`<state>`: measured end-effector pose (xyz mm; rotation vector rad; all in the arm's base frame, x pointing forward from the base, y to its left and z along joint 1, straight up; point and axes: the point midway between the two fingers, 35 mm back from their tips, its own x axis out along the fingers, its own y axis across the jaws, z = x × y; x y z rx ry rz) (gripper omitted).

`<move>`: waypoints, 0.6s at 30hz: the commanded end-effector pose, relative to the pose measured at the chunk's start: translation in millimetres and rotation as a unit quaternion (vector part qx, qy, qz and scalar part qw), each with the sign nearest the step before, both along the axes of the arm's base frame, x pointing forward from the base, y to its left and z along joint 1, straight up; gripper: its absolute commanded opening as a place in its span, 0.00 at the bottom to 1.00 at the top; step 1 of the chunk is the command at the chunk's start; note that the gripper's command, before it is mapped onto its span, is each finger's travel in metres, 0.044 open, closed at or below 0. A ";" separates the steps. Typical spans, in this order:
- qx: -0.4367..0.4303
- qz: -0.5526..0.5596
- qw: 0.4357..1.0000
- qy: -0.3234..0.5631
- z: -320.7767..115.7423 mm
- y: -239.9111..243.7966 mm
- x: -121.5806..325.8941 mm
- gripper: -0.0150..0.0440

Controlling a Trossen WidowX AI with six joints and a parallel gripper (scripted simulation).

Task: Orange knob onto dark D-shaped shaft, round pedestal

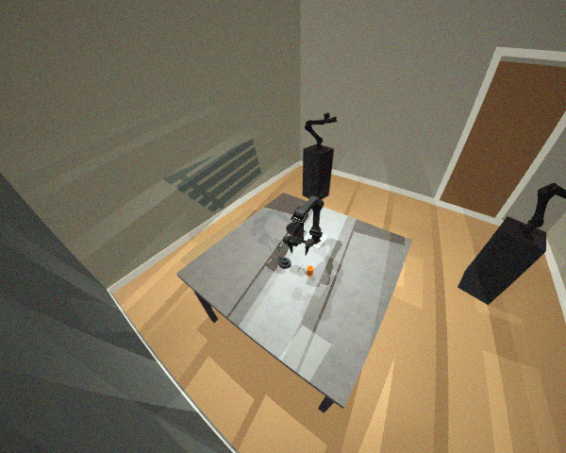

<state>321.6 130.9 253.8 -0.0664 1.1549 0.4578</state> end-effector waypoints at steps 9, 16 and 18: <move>-0.141 -0.051 0.976 0.159 -89.0 60.1 -56.5 1.00; -0.141 -0.051 0.976 0.159 -106.6 56.6 -55.4 1.00; -0.141 -0.051 0.976 0.159 -122.2 56.6 -55.3 1.00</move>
